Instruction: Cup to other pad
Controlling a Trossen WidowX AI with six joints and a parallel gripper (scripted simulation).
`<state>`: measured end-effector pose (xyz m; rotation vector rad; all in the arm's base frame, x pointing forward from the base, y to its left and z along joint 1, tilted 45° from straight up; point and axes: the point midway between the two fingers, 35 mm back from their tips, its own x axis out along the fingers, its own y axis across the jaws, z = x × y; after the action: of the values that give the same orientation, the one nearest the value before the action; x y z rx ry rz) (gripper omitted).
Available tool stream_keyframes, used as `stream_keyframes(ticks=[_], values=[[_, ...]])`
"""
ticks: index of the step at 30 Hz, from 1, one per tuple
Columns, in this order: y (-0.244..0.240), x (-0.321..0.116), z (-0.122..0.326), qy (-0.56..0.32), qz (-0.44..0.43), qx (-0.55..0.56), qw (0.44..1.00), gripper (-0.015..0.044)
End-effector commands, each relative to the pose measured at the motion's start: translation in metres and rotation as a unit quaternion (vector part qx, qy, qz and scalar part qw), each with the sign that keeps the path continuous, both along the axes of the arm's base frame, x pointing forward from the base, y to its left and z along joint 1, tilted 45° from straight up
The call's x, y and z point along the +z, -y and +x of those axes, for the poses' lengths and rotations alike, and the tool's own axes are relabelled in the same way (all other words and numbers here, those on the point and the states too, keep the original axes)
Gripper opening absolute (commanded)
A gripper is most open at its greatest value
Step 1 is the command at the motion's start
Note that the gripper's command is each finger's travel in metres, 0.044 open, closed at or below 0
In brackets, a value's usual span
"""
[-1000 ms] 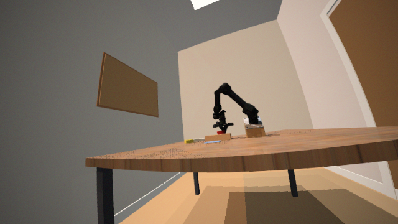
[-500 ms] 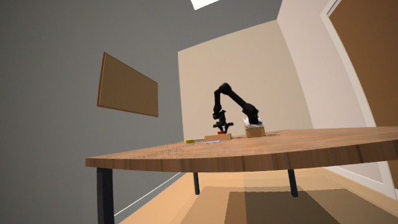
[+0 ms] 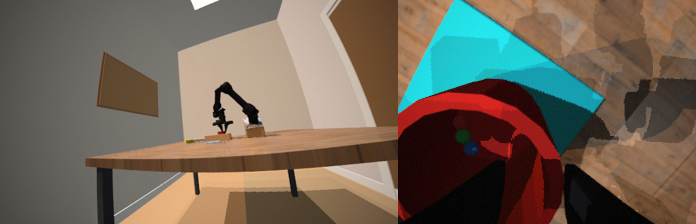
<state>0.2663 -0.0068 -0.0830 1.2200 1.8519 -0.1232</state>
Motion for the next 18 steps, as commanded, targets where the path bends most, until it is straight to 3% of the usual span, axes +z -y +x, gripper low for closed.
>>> stream_keyframes(ticks=[1, 18], values=[[0.007, 0.006, 0.002, 0.002, -0.003, 0.001, 1.0, 0.0128], [0.022, 0.025, 0.004, 0.002, -0.002, 0.0, 1.0, 0.0128]])
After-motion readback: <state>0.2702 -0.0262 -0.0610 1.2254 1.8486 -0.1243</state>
